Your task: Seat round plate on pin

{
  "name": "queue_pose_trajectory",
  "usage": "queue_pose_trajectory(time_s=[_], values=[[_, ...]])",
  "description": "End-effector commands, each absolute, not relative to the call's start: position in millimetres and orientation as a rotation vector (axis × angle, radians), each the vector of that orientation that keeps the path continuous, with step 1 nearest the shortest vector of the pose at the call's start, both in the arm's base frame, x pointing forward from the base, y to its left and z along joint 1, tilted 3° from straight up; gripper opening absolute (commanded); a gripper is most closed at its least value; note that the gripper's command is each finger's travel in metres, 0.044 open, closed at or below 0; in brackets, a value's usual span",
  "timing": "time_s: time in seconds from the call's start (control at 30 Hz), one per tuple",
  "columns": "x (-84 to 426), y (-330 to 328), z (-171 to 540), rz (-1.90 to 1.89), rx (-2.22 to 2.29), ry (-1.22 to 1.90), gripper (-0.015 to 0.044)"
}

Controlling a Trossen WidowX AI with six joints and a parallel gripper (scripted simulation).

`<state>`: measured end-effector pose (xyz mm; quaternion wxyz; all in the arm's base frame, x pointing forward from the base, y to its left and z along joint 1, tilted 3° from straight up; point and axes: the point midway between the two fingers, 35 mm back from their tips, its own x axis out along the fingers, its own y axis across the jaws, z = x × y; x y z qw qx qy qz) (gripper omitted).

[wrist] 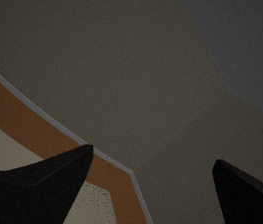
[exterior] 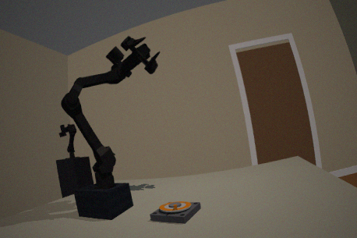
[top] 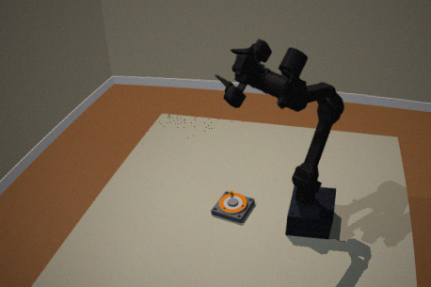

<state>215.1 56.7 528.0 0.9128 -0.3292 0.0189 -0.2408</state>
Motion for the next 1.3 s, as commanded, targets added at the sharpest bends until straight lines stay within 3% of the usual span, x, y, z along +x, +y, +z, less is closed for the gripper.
queue_pose_trajectory(time_s=[0.0, 0.3, 0.47, 0.67, 0.83, 1.03, 1.27], values=[[216.4, 57.8, 527.7, -0.494, -0.701, 0.035, 0.0374], [320.0, 97.0, 461.0, -0.386, -1.026, 0.056, 0.0138], [388.3, 82.3, 367.8, -0.22, -1.075, 0.259, 0.0006], [419.4, 39.5, 261.5, -0.068, -0.97, 0.564, 0.0], [415.4, 3.7, 189.1, 0.003, -0.808, 0.807, 0.0], [358.2, -52.1, 75.1, 0.035, -0.316, 1.278, 0.0], [307.4, -67.5, 31.7, -0.012, 0.068, 1.526, 0.0]])
